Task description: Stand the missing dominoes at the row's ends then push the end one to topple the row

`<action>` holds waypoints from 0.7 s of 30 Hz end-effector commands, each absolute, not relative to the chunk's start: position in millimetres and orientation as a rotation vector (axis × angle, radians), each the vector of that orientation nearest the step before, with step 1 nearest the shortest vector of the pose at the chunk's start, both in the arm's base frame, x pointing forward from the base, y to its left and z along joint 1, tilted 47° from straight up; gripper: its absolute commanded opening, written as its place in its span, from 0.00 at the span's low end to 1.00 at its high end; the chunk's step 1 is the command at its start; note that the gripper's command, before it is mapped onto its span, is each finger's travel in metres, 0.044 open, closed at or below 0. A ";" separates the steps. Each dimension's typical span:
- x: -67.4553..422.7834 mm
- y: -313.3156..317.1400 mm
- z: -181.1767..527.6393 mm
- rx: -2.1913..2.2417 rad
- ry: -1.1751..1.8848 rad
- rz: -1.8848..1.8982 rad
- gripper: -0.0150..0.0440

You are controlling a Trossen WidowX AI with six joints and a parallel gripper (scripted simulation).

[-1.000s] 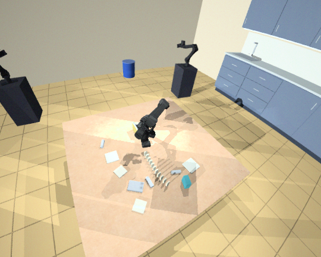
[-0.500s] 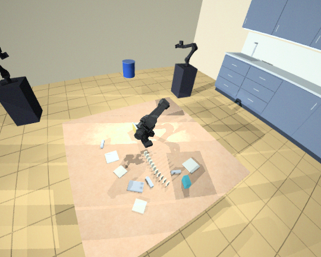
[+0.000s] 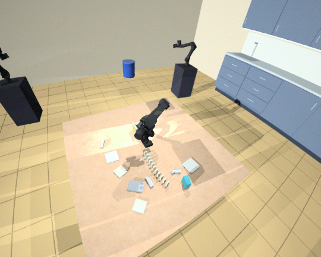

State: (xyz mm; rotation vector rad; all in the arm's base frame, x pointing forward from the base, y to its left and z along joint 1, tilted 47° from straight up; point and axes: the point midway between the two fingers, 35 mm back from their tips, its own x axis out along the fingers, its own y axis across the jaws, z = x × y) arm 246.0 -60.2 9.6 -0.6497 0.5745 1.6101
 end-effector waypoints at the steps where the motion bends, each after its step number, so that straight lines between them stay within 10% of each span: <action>1: 246.5 -59.5 9.7 -0.651 0.568 1.609 0.25; 21: 246.8 -43.0 -8.1 -0.652 0.569 1.607 0.25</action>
